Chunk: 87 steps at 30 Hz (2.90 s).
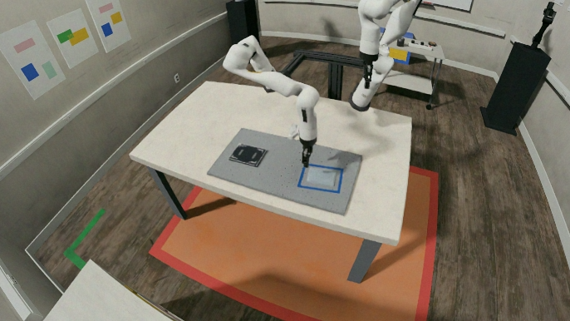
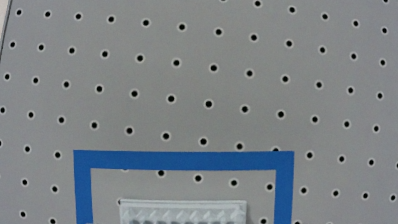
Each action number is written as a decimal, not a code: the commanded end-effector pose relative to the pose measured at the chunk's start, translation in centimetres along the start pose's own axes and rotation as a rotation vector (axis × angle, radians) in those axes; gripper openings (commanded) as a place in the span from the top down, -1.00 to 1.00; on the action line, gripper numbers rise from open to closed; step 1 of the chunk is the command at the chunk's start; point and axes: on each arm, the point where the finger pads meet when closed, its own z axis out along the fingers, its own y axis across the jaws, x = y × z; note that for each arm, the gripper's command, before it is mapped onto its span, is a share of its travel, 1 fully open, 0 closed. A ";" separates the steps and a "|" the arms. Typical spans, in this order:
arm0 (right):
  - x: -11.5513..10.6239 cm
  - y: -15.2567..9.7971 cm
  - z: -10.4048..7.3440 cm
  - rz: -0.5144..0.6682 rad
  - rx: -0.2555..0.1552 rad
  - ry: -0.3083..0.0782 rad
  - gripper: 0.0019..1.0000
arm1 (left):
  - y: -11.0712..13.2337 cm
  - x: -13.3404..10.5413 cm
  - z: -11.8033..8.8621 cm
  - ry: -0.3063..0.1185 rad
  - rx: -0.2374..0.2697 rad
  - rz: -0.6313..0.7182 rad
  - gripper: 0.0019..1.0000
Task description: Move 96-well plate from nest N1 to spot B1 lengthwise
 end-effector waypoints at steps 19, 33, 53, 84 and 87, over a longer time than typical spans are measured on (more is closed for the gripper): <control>0.6 0.0 -0.1 0.000 0.002 -0.002 -1.00 | 0.0 0.0 0.0 0.000 -0.001 0.000 -1.00; 1.0 0.1 -0.1 0.000 0.002 -0.002 -1.00 | 0.0 0.0 0.0 0.000 -0.001 0.000 -1.00; 1.6 0.2 -0.1 0.000 0.002 -0.002 -1.00 | 0.0 0.0 0.0 0.000 -0.001 0.000 -1.00; 2.4 0.4 -0.1 0.000 0.002 -0.002 -1.00 | 0.0 0.0 0.0 0.000 -0.001 0.000 -1.00; 2.5 0.4 -0.1 0.000 0.002 -0.002 -1.00 | 0.0 0.0 0.0 0.000 -0.001 0.000 -1.00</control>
